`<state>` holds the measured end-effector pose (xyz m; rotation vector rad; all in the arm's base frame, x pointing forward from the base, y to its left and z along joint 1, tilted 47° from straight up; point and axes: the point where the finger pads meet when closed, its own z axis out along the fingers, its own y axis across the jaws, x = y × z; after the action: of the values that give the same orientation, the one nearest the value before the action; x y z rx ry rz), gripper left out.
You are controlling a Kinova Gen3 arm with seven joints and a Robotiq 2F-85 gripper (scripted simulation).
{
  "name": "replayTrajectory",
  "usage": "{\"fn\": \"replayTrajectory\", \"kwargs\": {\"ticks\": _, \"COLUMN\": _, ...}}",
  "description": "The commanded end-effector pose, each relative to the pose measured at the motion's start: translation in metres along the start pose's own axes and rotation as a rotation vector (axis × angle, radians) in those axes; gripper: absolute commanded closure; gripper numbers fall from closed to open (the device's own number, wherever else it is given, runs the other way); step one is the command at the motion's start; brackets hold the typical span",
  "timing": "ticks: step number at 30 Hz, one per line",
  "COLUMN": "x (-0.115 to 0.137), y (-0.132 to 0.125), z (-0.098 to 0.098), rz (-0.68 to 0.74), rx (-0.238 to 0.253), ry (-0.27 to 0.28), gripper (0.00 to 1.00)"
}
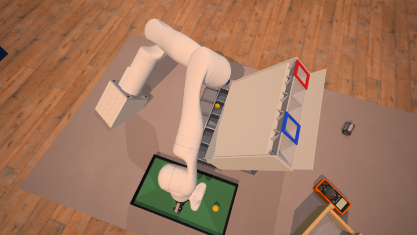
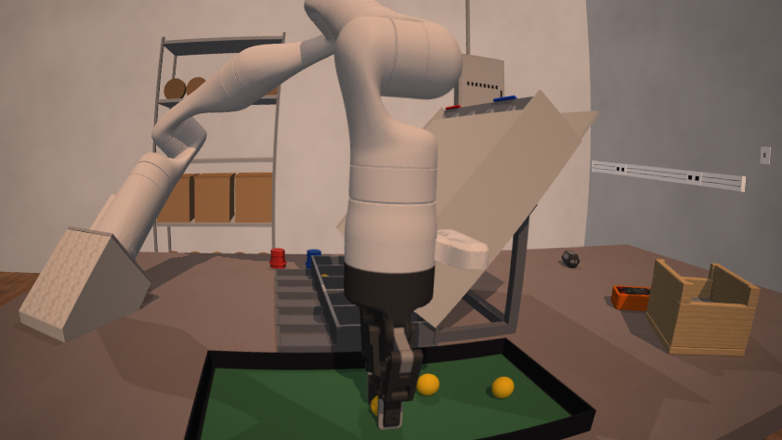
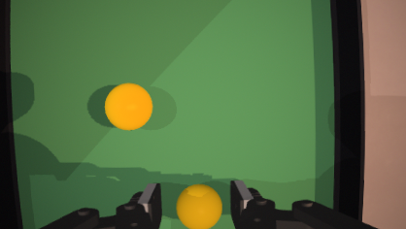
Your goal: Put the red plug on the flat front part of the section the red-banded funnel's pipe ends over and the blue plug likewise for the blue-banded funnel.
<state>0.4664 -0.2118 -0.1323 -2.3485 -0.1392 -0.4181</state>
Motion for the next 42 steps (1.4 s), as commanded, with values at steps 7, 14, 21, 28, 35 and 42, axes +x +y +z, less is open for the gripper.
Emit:
{"fn": "replayTrajectory", "kwargs": {"ticks": 7, "x": 0.000, "y": 0.001, "z": -0.001, "rz": 0.000, "rx": -0.002, "ry": 0.001, "gripper": 0.50}}
{"fn": "replayTrajectory", "kwargs": {"ticks": 14, "x": 0.000, "y": 0.001, "z": -0.001, "rz": 0.000, "rx": -0.002, "ry": 0.001, "gripper": 1.00}}
{"fn": "replayTrajectory", "kwargs": {"ticks": 21, "x": 0.000, "y": 0.001, "z": -0.001, "rz": 0.000, "rx": -0.002, "ry": 0.001, "gripper": 1.00}}
{"fn": "replayTrajectory", "kwargs": {"ticks": 28, "x": 0.001, "y": 0.002, "z": -0.003, "rz": 0.000, "rx": -0.005, "ry": 0.003, "gripper": 1.00}}
{"fn": "replayTrajectory", "kwargs": {"ticks": 35, "x": 0.001, "y": 0.002, "z": -0.003, "rz": 0.000, "rx": -0.005, "ry": 0.003, "gripper": 1.00}}
{"fn": "replayTrajectory", "kwargs": {"ticks": 42, "x": 0.000, "y": 0.001, "z": -0.073, "rz": 0.001, "rx": 0.000, "ry": 0.001, "gripper": 1.00}}
